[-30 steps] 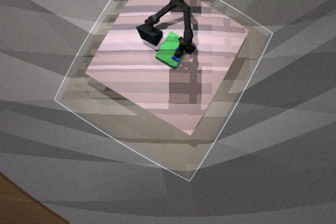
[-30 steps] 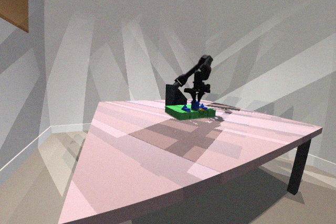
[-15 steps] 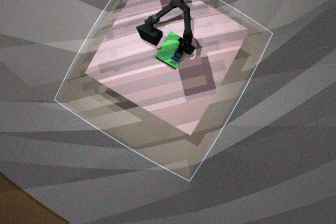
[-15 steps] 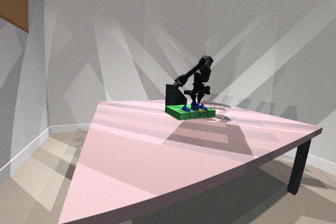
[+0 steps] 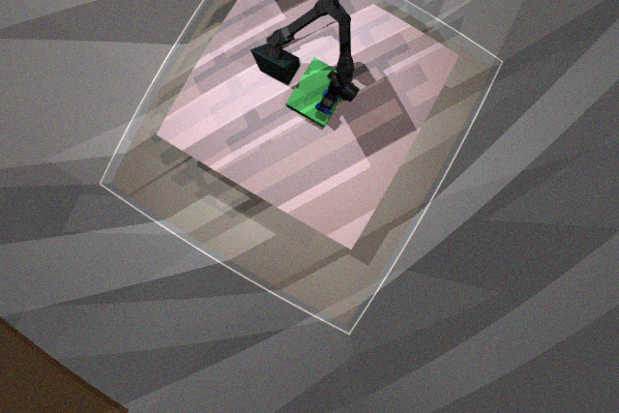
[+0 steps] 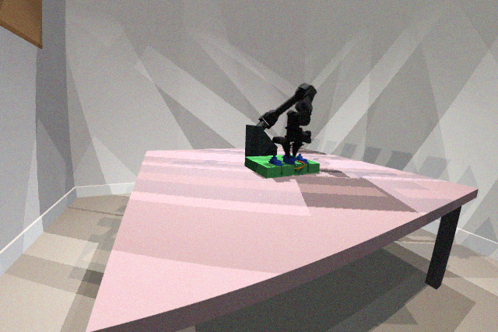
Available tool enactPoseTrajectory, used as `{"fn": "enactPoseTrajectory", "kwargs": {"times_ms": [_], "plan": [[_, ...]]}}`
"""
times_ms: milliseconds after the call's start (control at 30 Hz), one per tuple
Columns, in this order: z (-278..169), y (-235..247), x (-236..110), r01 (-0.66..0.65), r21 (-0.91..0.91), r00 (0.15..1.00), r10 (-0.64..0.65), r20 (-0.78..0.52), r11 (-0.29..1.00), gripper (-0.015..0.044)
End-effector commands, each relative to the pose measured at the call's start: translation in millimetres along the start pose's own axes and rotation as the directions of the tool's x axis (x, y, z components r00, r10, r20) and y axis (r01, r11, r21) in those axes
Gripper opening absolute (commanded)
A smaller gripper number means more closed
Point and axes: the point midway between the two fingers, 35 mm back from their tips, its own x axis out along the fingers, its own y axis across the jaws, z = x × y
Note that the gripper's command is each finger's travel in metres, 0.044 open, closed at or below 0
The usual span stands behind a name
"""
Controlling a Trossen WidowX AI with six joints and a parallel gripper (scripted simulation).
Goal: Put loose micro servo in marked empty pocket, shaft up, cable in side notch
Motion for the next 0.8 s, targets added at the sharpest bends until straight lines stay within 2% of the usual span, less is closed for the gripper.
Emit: {"fn": "enactPoseTrajectory", "kwargs": {"times_ms": [0, 533, 767], "plan": [[-1, 0, 4, -0.003, 0.006, 1.0, 0.003, 0.0, 1.0, 0.0], [-1, 0, 20, -0.004, 0.006, 1.0, 0.004, 0.0, 1.0, 0.0], [0, 0, 18, -0.003, 0.006, 1.0, 0.003, 0.0, 1.0, 0.0184]]}}
